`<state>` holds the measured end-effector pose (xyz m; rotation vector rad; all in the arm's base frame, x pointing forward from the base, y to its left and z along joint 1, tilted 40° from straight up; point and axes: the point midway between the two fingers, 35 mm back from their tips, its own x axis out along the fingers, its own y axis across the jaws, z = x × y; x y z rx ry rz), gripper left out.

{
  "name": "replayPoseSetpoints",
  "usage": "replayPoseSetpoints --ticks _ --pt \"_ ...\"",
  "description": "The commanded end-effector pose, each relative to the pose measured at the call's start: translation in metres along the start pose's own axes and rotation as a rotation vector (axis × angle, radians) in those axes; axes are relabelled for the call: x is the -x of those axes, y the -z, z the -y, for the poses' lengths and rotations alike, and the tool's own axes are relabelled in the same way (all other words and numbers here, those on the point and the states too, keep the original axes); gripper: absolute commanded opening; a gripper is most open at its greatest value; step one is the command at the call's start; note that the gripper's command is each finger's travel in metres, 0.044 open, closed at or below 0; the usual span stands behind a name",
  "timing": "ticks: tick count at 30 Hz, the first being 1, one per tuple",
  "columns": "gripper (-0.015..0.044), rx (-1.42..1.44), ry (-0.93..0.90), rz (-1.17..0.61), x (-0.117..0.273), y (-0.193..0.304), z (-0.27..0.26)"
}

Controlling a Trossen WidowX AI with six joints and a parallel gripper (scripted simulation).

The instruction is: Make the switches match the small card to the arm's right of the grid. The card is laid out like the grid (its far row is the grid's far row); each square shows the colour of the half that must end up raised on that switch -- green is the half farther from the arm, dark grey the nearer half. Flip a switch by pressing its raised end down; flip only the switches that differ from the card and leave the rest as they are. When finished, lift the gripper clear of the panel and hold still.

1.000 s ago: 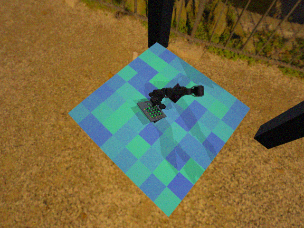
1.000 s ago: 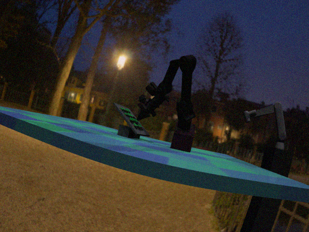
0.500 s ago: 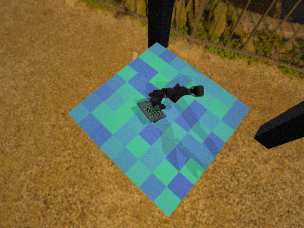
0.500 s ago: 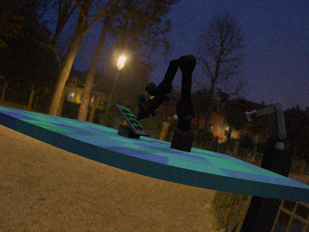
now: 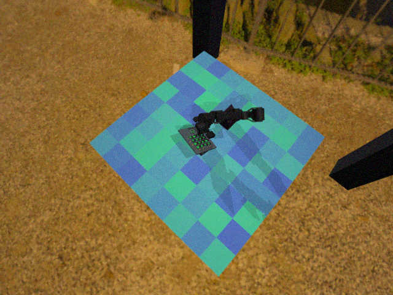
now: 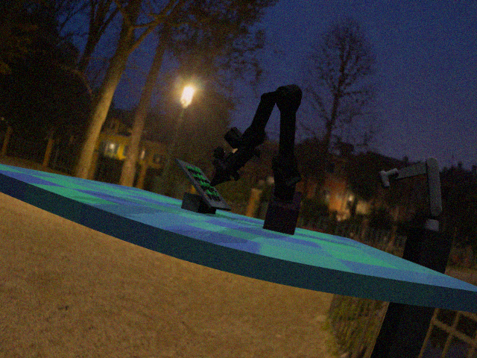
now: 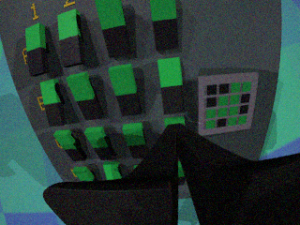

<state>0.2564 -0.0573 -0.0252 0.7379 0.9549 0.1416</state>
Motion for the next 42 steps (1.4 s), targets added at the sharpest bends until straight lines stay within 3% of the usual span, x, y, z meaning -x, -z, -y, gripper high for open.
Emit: replayPoseSetpoints --ticks 1,13,20,25,30,42 --pt "0.0 -0.005 0.003 -0.001 -0.001 0.001 0.001" --pt "0.0 -0.001 0.0 -0.001 0.0 0.0 0.0" --pt "0.0 -0.005 0.006 0.023 0.063 0.003 0.001" --pt "0.0 -0.005 0.006 0.022 0.064 0.001 -0.004" --pt "0.0 -0.007 0.004 0.022 0.07 -0.008 -0.042" --pt "0.0 -0.007 0.004 0.022 0.07 -0.008 -0.043"
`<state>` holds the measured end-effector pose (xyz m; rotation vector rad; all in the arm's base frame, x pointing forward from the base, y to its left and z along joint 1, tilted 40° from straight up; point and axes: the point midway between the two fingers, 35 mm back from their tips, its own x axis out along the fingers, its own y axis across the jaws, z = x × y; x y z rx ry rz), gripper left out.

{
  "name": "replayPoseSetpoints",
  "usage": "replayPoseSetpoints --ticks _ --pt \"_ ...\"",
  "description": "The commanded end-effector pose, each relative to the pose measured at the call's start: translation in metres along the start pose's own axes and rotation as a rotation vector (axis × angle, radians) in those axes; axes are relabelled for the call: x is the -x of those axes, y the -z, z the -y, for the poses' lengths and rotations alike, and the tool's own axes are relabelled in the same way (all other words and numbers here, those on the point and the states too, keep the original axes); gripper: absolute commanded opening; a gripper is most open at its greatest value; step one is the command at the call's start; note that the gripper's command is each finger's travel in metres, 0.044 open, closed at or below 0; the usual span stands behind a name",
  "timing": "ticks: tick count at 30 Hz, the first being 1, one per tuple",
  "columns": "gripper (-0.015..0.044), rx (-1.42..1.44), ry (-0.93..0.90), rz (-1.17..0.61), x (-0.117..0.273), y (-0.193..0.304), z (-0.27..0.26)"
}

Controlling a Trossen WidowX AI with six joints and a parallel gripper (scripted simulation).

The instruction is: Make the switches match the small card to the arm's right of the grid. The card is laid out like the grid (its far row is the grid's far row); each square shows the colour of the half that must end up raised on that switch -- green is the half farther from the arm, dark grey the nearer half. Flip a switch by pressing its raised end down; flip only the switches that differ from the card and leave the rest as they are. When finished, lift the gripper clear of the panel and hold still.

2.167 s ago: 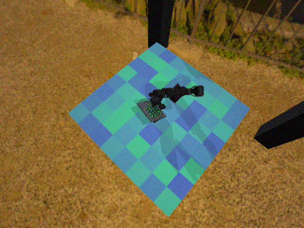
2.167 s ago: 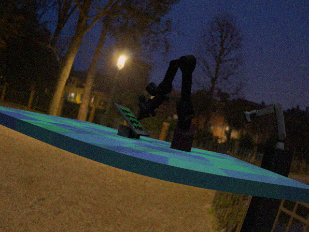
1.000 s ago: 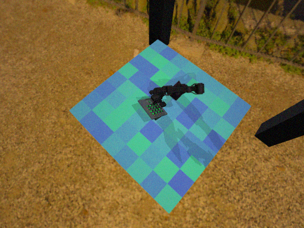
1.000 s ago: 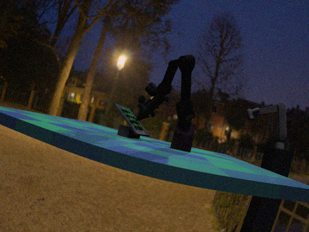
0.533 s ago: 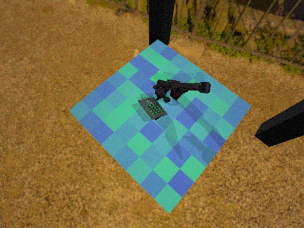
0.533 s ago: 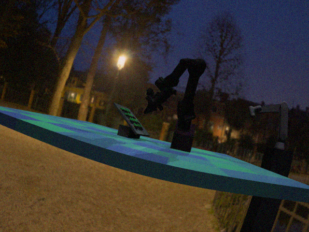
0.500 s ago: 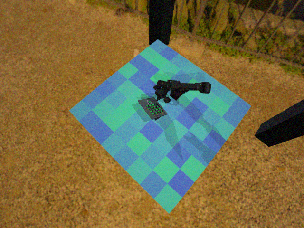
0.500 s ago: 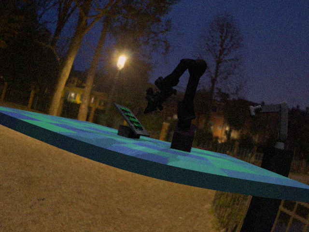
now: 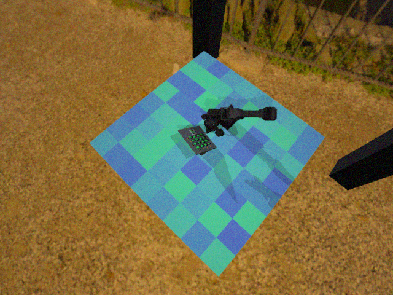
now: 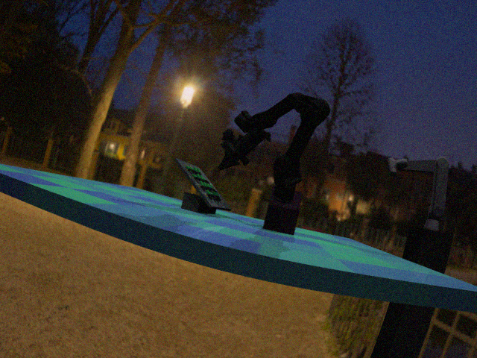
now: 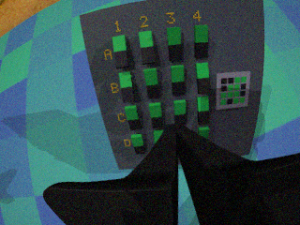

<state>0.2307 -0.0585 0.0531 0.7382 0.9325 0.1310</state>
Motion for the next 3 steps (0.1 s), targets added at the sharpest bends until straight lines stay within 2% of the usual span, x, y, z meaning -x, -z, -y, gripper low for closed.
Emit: replayPoseSetpoints --ticks 1,3 --pt "0.0 -0.006 0.003 -0.002 0.0001 0.0005 -0.0001" --pt "0.0 -0.006 0.003 -0.002 0.0001 0.0005 -0.0001"
